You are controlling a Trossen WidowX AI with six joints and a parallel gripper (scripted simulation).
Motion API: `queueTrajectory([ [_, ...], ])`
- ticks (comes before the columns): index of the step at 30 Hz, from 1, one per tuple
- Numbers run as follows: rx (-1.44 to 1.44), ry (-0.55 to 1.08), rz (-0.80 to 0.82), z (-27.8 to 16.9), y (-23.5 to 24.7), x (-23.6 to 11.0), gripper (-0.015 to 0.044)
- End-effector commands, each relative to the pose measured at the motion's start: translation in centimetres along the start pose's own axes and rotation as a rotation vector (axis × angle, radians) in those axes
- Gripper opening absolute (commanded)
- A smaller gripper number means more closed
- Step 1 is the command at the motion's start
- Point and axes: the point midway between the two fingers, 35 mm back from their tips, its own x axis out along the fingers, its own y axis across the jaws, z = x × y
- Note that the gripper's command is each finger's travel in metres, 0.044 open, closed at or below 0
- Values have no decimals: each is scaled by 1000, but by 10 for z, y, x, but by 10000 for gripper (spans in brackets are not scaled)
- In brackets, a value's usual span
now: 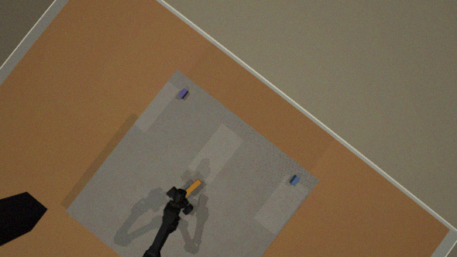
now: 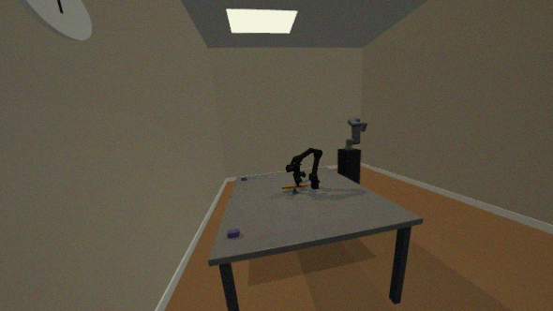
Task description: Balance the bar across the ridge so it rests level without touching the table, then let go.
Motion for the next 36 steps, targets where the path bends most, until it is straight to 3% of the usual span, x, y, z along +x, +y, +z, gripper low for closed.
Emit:
queueTrajectory([
  [1, -5, 1, 1, 0, 0, 1, 0],
  [36, -5, 1, 1, 0, 0, 4, 0],
])
